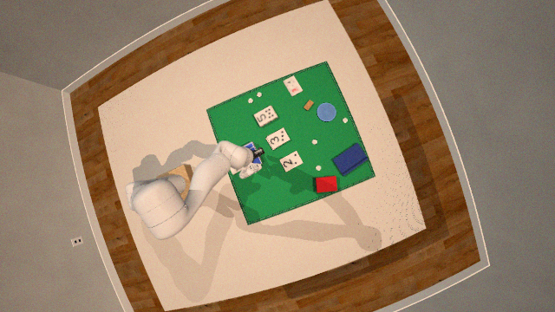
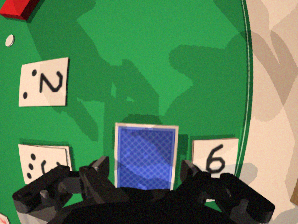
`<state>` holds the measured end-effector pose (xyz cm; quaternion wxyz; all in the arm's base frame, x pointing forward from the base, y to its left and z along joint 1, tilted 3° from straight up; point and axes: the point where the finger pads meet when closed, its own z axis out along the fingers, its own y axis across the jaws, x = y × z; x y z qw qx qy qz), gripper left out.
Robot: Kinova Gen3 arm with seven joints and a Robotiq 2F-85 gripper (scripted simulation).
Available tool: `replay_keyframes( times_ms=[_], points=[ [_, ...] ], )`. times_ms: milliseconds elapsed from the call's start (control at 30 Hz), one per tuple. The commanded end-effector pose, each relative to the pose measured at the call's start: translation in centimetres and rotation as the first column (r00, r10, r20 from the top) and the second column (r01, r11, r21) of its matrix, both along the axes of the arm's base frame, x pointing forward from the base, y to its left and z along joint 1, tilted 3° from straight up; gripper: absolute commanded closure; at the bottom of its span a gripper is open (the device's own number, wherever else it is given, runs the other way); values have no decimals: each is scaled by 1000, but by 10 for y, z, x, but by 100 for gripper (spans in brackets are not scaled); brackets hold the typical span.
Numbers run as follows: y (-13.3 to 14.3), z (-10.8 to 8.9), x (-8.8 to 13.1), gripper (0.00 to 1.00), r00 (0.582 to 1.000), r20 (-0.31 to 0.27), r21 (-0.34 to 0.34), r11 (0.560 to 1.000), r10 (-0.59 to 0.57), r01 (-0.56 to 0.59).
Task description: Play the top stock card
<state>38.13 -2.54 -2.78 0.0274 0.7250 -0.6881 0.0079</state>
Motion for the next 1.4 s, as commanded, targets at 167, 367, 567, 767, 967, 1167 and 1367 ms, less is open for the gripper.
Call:
replay_keyframes(
  times_ms=[167, 367, 567, 767, 967, 1167, 1367],
  points=[
    [-5, 9, 2, 15, 1000, 2, 0, 1000, -1, 1],
    [-36, 65, 4, 15, 1000, 2, 0, 1000, 0, 0],
    [-38, 68, 3, 15, 1000, 2, 0, 1000, 0, 0],
    [-38, 68, 3, 15, 1000, 0, 11, 1000, 0, 0],
    [-39, 68, 3, 15, 1000, -3, 49, 999, -1, 2],
    [-39, 68, 3, 15, 1000, -5, 90, 996, -2, 3],
    [-41, 68, 3, 15, 1000, -11, 169, 986, -4, 6]
  ],
)
